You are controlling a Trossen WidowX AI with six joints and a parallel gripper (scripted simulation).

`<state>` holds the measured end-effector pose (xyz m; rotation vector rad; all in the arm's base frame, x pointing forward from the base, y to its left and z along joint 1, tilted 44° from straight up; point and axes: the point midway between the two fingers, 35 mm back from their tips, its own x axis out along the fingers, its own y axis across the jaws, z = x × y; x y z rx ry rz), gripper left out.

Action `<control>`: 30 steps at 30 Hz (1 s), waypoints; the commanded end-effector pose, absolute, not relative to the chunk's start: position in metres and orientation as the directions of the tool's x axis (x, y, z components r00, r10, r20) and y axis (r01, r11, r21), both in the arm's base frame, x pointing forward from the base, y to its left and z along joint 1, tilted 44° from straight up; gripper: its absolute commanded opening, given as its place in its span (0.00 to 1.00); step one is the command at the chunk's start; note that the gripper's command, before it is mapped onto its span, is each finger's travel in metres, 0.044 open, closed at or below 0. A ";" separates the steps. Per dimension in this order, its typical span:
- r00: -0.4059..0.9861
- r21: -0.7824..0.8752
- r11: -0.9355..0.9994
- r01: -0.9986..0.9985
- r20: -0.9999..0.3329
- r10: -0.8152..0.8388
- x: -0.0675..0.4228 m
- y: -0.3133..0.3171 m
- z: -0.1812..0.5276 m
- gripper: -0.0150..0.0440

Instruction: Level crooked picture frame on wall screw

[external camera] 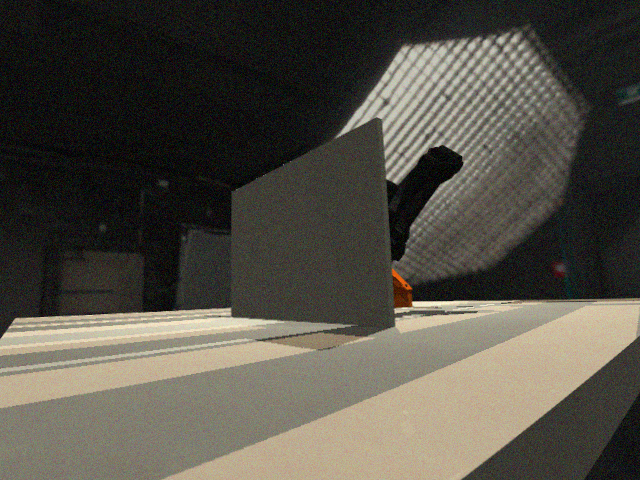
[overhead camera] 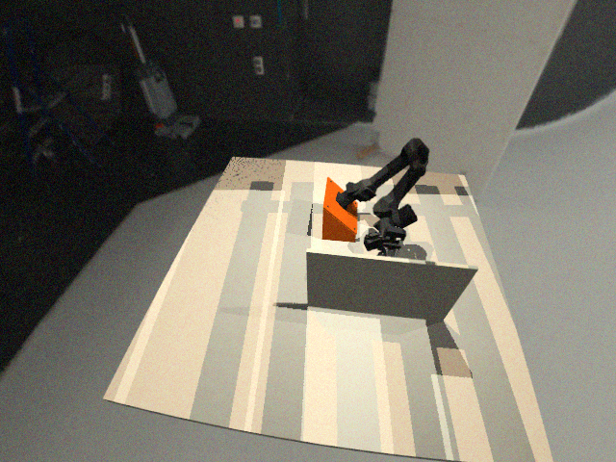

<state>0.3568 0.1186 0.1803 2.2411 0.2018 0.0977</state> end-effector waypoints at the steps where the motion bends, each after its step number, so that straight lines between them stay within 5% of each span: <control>1: 0.983 0.762 -0.637 0.118 0.000 0.182 0.357 0.119 0.180 0.25; 19: 0.983 0.698 -0.704 0.130 0.000 0.182 0.357 0.118 0.181 0.25; 30: 0.984 0.715 -0.688 0.124 0.001 0.179 0.357 0.118 0.181 0.69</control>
